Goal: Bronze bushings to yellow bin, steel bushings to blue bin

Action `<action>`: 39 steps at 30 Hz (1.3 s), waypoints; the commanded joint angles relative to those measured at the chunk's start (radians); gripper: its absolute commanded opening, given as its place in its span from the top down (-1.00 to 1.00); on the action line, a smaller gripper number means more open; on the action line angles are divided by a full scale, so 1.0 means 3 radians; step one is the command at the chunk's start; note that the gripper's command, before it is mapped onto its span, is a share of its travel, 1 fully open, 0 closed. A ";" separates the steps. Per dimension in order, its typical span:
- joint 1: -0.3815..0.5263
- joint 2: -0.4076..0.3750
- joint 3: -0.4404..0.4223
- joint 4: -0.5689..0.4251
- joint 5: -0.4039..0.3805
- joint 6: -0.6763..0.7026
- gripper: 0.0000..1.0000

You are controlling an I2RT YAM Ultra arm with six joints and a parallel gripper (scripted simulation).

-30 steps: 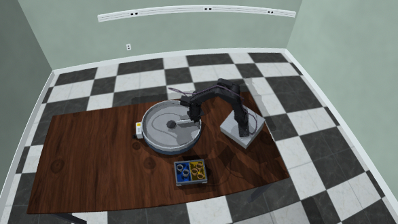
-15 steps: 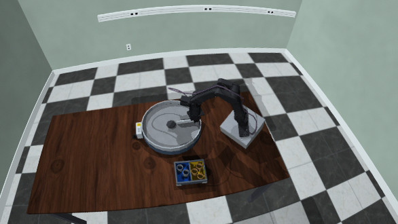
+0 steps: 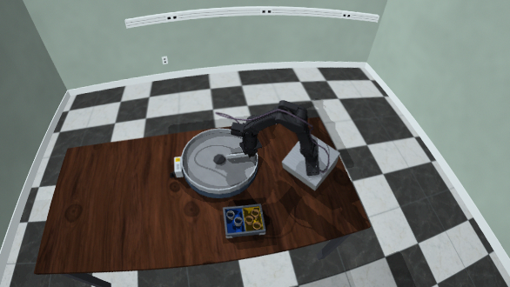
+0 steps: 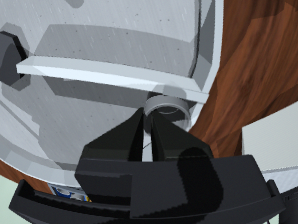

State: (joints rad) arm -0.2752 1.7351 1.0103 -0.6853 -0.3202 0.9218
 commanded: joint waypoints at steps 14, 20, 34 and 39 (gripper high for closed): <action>-0.0032 -0.0087 0.0041 -0.0055 0.0065 -0.0006 1.00; -0.0086 -0.0187 0.0148 -0.0228 0.0060 -0.0067 1.00; -0.0264 -0.0466 0.0508 -0.0918 0.0017 -0.0250 1.00; -0.0289 -0.0483 0.0572 -0.1014 0.0005 -0.0279 1.00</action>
State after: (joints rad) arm -0.3435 1.6184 1.1503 -0.9375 -0.3210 0.8543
